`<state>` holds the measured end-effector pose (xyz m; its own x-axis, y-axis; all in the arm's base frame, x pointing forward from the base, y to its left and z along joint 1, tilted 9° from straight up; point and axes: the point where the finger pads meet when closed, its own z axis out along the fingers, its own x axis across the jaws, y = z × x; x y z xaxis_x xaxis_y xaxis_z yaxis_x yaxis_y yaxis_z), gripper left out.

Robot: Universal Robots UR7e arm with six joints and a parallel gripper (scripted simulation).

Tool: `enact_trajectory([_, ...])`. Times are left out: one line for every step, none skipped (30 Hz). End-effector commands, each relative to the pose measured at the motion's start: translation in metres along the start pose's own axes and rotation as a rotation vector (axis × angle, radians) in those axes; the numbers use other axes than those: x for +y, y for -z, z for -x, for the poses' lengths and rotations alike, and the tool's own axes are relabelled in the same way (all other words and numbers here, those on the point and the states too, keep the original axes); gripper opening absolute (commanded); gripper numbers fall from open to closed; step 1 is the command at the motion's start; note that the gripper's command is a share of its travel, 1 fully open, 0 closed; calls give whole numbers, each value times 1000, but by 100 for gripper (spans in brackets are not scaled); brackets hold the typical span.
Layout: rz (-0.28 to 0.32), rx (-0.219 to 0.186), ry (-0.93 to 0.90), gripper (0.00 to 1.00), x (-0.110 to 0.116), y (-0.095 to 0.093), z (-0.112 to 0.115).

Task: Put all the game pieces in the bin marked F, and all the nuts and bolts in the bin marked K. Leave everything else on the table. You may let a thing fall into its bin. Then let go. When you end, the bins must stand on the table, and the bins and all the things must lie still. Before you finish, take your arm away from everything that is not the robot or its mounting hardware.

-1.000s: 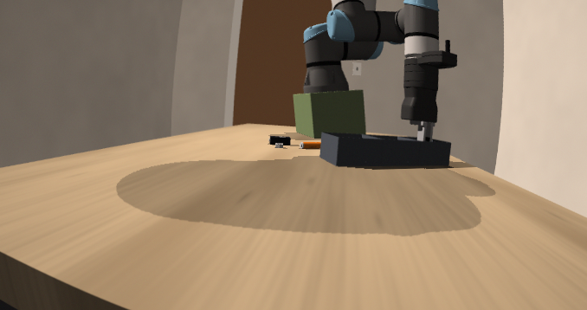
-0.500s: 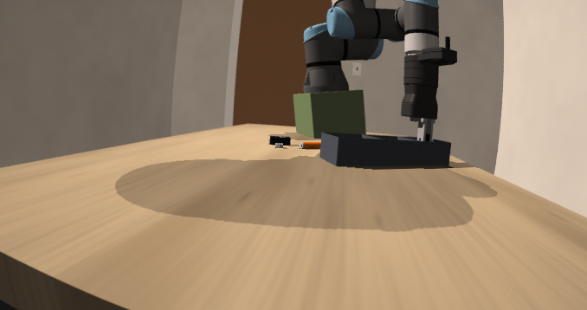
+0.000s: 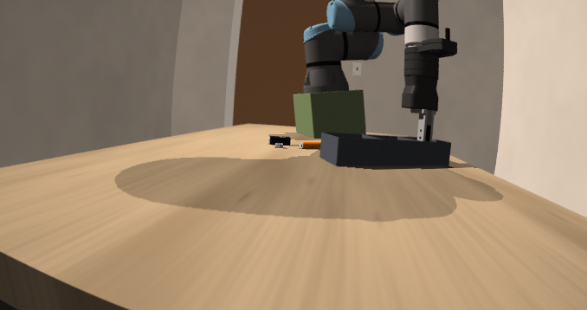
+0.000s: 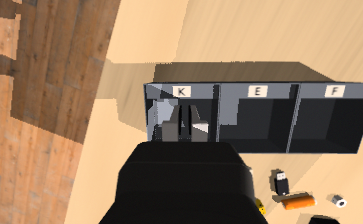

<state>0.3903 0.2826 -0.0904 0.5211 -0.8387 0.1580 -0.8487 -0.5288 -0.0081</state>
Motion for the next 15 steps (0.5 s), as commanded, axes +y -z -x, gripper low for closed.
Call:
enact_trajectory([-1,0,0,31,-1,7,0])
enact_trajectory([-1,0,0,31,-1,11,0])
enact_trajectory([-1,0,0,31,0,15,0])
enact_trajectory([-1,0,0,31,0,19,0])
enact_trajectory([-1,0,0,31,0,23,0])
enact_trajectory([-1,0,0,31,0,27,0])
enact_trajectory([-1,0,0,31,0,31,0])
enact_trajectory([-1,0,0,31,0,31,0])
enact_trajectory([-1,0,0,31,0,31,0])
enact_trajectory([-1,0,0,31,0,35,0])
enact_trajectory([-1,0,0,31,0,36,0])
enact_trajectory([-1,0,0,31,0,36,0])
enact_trajectory([-1,0,0,31,0,36,0])
enact_trajectory([-1,0,0,31,0,36,0])
enact_trajectory([-1,0,0,31,0,36,0])
